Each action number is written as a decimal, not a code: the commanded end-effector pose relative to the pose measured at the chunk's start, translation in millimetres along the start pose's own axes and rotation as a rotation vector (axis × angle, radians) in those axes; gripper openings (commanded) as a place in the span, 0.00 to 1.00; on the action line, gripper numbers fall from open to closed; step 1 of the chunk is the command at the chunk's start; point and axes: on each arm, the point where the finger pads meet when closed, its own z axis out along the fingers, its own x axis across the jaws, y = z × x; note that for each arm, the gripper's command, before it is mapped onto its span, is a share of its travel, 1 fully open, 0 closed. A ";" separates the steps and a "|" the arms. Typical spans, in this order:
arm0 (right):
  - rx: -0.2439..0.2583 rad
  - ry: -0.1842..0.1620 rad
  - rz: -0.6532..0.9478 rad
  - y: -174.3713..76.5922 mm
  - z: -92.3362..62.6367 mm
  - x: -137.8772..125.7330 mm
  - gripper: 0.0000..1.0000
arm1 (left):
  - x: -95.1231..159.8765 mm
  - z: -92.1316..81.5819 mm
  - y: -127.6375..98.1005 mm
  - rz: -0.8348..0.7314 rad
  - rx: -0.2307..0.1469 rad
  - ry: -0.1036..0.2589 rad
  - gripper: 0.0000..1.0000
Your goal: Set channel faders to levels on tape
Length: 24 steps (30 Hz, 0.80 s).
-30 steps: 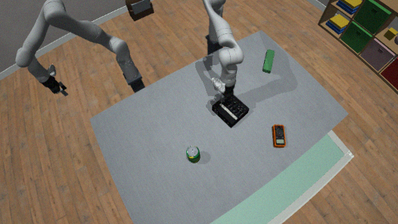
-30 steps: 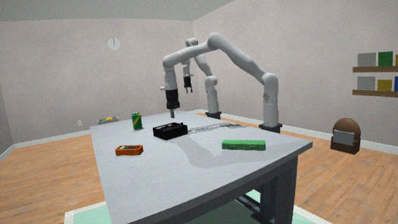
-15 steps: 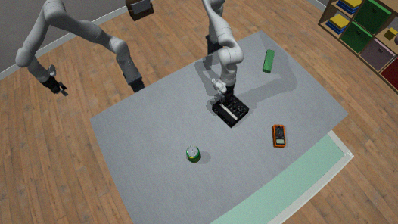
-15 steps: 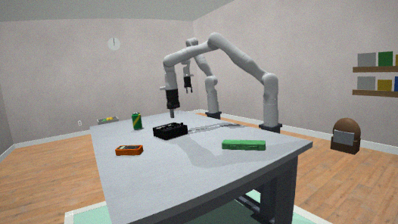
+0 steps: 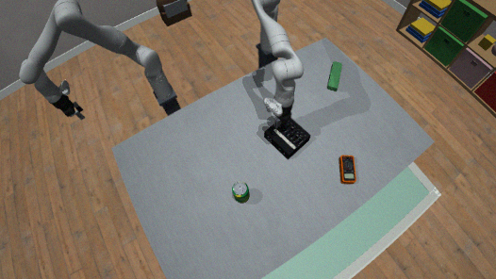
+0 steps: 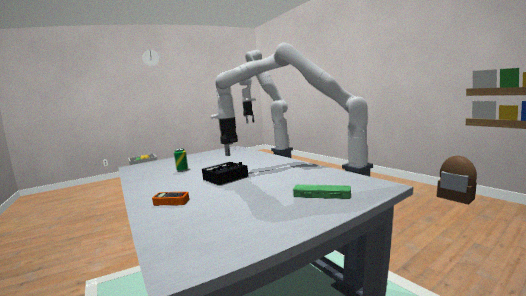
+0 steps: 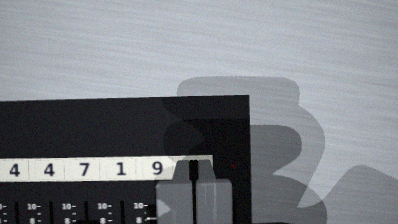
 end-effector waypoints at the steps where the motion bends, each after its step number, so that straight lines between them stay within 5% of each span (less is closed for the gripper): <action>1: -0.002 0.000 0.000 0.4 -0.6 0.0 1.00 | -0.4 -1.3 -0.3 0.000 0.001 -0.002 0.00; 24: -0.002 0.000 0.000 0.4 -0.6 0.0 1.00 | -0.3 2.8 -0.4 0.000 0.001 -0.002 0.00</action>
